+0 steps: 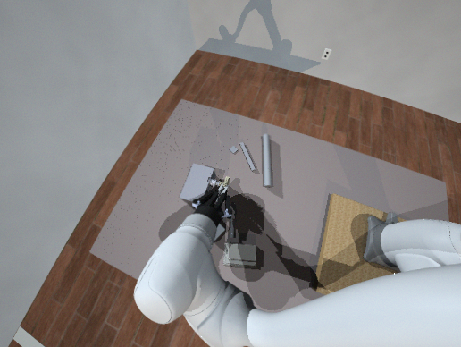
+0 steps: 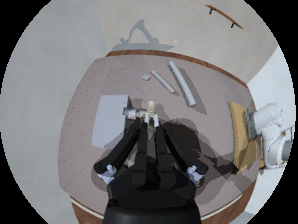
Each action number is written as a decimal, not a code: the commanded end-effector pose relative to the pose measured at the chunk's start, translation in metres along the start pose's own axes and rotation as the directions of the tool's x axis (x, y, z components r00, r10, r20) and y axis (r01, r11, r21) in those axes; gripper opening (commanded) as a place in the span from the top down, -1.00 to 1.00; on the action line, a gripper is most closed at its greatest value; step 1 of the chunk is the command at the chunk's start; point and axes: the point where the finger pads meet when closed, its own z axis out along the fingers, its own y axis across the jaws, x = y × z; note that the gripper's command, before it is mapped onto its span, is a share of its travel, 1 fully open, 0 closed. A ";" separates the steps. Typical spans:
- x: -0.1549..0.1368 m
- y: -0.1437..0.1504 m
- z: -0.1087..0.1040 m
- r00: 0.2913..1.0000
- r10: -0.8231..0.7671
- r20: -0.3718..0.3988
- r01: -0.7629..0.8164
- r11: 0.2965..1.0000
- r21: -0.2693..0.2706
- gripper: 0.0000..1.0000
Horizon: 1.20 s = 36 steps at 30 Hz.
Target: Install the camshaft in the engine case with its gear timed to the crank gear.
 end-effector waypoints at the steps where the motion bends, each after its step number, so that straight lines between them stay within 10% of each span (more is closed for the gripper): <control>1: 0.000 -0.001 0.000 1.000 0.000 0.000 0.000 1.000 0.000 0.90; 36: 0.000 -0.011 0.000 1.000 0.000 0.000 0.000 1.000 0.000 0.90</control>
